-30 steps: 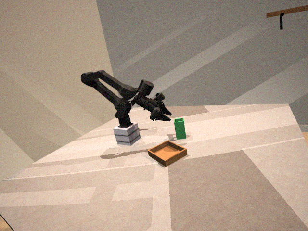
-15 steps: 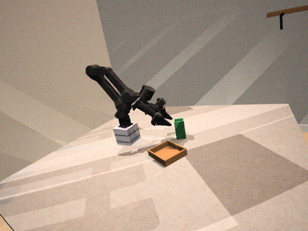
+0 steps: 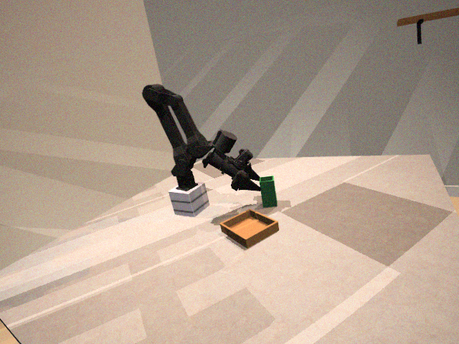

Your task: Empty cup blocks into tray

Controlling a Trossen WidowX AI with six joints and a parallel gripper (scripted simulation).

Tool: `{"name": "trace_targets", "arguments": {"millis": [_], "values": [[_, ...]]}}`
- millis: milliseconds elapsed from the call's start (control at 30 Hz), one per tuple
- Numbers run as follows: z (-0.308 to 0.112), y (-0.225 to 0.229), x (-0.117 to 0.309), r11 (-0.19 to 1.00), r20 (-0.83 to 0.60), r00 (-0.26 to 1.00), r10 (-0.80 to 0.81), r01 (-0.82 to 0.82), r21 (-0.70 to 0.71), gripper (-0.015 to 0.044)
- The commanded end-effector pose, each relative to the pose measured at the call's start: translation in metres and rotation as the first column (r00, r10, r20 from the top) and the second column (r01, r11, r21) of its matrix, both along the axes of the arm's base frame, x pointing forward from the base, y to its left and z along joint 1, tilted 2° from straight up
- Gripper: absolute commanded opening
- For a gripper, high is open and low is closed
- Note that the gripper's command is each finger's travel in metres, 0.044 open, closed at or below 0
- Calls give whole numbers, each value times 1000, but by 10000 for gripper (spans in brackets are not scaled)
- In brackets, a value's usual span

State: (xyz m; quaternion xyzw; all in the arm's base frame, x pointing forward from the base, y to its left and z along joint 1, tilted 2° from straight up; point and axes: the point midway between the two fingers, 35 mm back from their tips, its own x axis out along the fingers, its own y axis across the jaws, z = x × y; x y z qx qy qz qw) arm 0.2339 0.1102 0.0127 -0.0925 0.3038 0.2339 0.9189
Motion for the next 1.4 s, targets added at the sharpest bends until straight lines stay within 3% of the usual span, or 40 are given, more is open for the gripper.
{"name": "trace_targets", "arguments": {"millis": [0,900,1067,1367], "values": [[-4,2,5,1000,-1,1000,-6,6,1,440],[-29,15,30,1000,0,1000,-6,6,1,440],[-30,15,31,1000,0,1000,-6,6,2,325],[-30,15,31,1000,0,1000,-6,6,2,318]]}}
